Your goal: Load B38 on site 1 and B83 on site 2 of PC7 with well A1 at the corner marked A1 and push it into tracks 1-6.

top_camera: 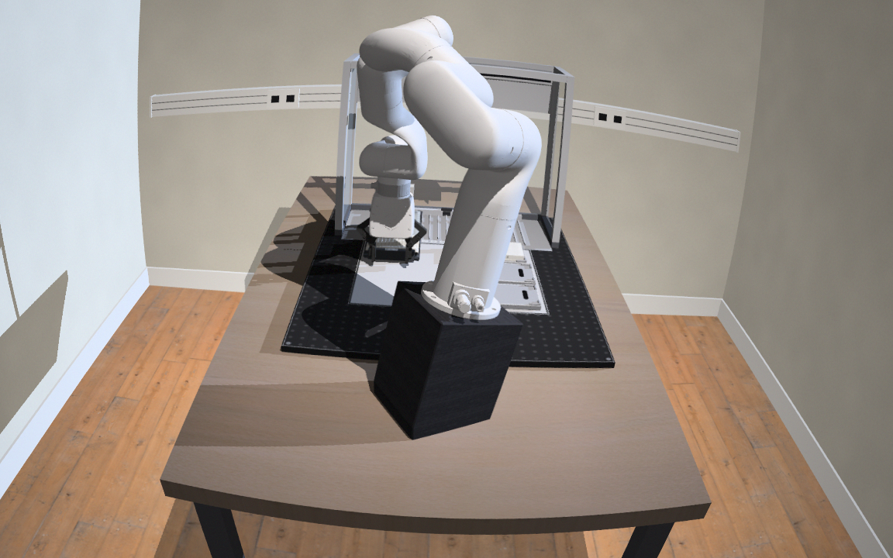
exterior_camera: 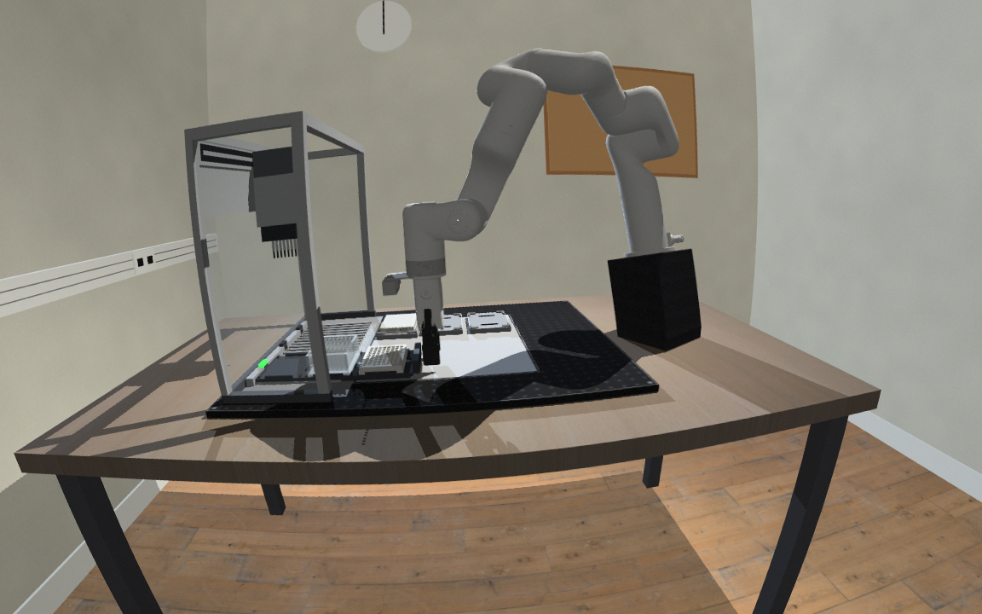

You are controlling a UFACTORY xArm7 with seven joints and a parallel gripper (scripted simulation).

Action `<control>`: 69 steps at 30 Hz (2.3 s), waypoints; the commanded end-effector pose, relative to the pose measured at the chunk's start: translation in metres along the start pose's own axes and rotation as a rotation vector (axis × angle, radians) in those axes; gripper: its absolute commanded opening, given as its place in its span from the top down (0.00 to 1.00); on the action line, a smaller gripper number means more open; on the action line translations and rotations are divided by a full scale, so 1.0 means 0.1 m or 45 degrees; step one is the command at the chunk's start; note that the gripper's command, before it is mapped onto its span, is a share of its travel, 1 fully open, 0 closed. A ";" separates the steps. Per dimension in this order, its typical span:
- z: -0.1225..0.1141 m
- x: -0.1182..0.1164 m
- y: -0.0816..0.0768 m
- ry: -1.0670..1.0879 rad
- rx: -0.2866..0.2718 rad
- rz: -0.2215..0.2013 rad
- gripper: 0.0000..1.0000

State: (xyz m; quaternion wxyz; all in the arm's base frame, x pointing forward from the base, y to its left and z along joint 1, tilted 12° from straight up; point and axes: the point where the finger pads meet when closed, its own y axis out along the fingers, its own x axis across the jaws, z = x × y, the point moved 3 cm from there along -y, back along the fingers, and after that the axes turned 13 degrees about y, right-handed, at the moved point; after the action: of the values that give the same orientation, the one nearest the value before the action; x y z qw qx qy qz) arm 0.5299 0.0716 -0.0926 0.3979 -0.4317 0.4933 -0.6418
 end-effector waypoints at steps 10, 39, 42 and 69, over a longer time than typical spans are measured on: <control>0.01 -0.01 -0.22 0.000 0.004 0.003 0.18; 0.01 -0.01 -0.64 0.000 0.004 0.003 0.18; 0.01 -0.01 -0.69 0.000 0.004 0.003 0.18; 0.01 -0.01 -1.10 0.000 0.004 0.003 0.18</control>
State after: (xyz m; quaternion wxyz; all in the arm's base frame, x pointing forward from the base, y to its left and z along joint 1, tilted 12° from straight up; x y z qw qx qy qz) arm 0.5213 0.0915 0.0059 0.3980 -0.4317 0.4934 -0.6417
